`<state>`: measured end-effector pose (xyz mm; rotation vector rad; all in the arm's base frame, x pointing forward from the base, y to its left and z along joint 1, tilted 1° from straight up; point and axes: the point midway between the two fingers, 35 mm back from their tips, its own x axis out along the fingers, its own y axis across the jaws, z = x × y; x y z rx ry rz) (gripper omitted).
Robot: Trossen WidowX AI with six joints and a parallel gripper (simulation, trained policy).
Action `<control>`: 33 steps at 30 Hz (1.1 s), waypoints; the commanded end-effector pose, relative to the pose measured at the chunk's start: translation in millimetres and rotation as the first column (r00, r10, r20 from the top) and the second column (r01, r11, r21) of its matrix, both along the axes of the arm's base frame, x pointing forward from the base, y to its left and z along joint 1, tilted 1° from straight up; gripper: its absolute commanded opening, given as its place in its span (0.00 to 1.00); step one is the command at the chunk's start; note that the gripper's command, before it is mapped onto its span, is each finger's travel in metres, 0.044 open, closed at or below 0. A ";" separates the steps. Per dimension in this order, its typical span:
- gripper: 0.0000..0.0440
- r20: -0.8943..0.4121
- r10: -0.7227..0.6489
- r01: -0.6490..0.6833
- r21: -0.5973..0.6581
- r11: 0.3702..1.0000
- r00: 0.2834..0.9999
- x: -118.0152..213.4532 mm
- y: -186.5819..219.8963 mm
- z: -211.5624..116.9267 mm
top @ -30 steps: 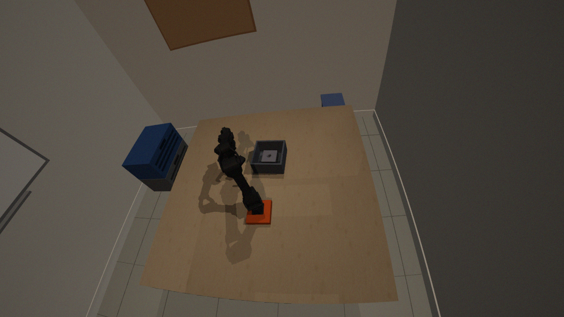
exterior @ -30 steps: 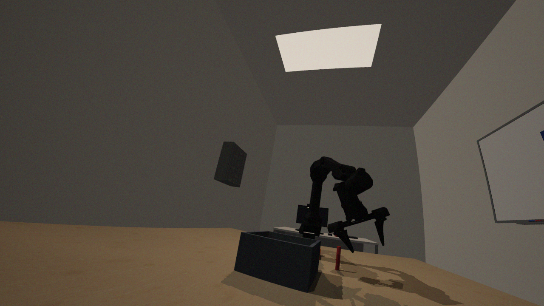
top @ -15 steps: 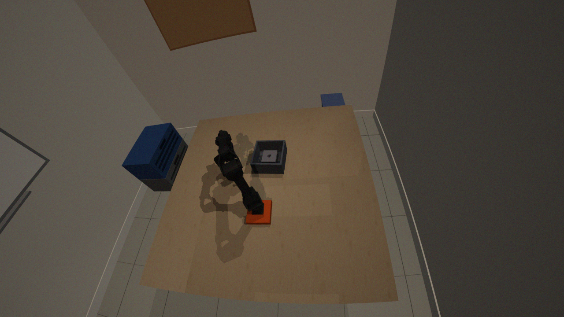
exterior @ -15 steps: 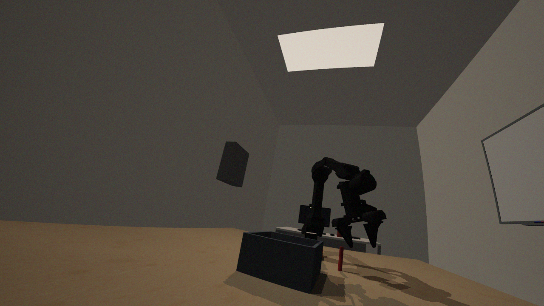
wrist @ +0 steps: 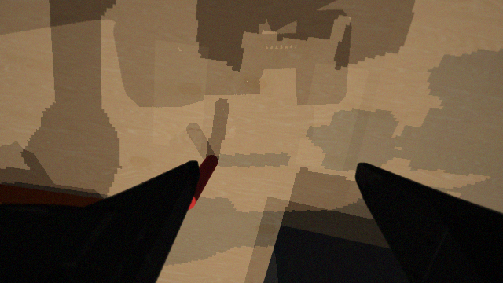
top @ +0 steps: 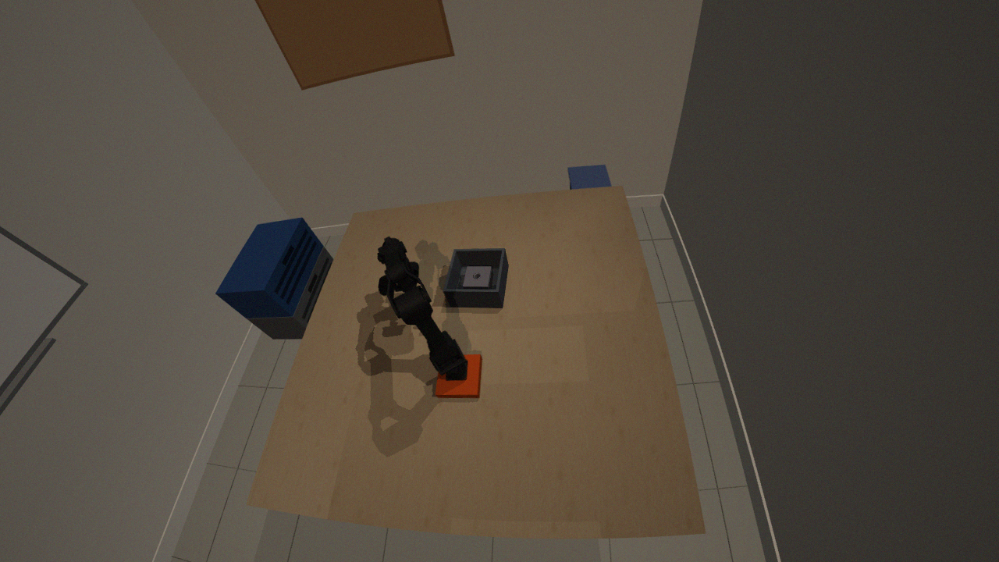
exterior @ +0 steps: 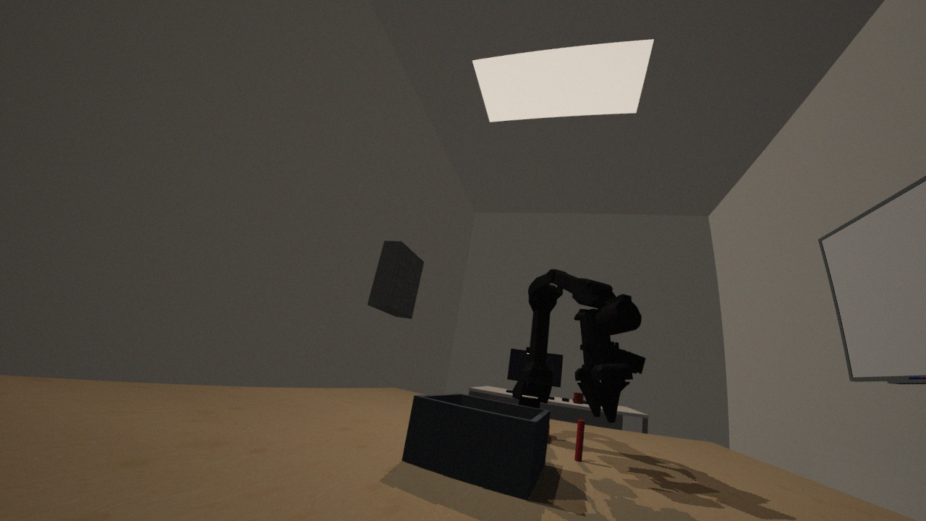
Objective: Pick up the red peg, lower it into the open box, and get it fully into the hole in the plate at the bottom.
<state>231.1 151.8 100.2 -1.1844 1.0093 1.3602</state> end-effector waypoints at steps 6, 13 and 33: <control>1.00 -0.049 -0.308 0.304 -0.076 0.950 0.950 -16.4 -7.5 -2.8; 1.00 -0.058 -0.525 0.515 -0.130 0.847 0.849 -26.9 -11.5 -5.2; 1.00 0.010 -0.947 0.924 -0.220 0.312 0.322 -50.8 -19.0 -14.8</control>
